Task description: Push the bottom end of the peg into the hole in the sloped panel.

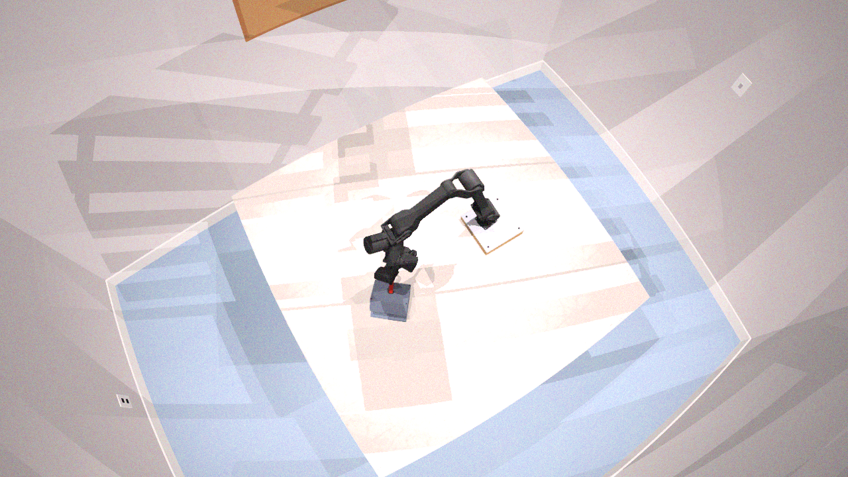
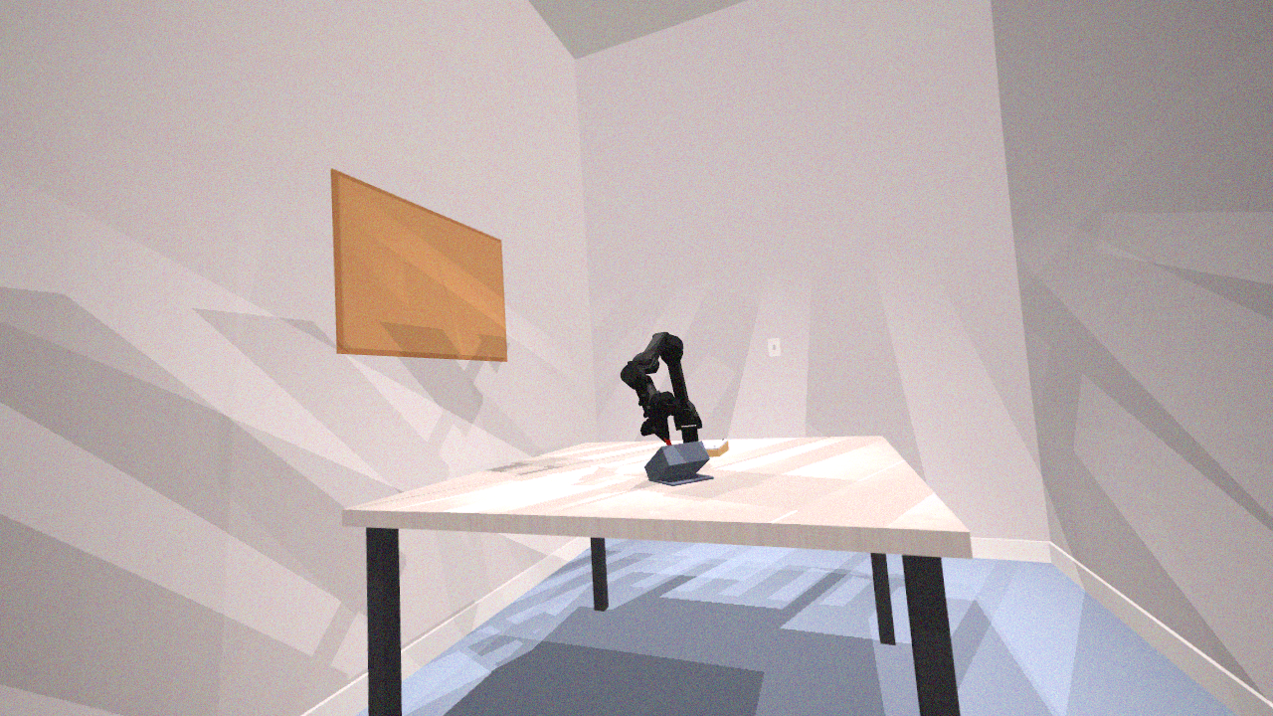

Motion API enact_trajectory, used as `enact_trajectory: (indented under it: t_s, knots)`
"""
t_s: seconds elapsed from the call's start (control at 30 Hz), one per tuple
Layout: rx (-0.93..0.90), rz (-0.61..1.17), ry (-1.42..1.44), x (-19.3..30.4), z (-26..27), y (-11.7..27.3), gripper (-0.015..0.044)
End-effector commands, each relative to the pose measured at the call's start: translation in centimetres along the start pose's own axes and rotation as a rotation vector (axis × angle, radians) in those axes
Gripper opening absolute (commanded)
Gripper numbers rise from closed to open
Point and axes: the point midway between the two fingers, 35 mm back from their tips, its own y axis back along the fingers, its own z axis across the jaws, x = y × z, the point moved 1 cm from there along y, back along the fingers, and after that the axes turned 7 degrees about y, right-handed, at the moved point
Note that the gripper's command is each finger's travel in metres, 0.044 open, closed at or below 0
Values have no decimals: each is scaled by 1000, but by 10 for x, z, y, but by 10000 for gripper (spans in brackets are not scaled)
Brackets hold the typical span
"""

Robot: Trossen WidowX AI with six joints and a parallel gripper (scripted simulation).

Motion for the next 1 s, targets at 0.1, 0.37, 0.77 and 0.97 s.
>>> enact_trajectory:
  t_s: [0.1, 0.37, 0.77, 0.97]
  knots:
    - [-4, 0, -6, 0, 1, -3, 0]
    - [-4, 0, -6, 0, 0, -6, 0]
    - [-3, 0, -6, 0, -1, -11, 0]
    - [-3, 0, -6, 0, -1, -13, 0]
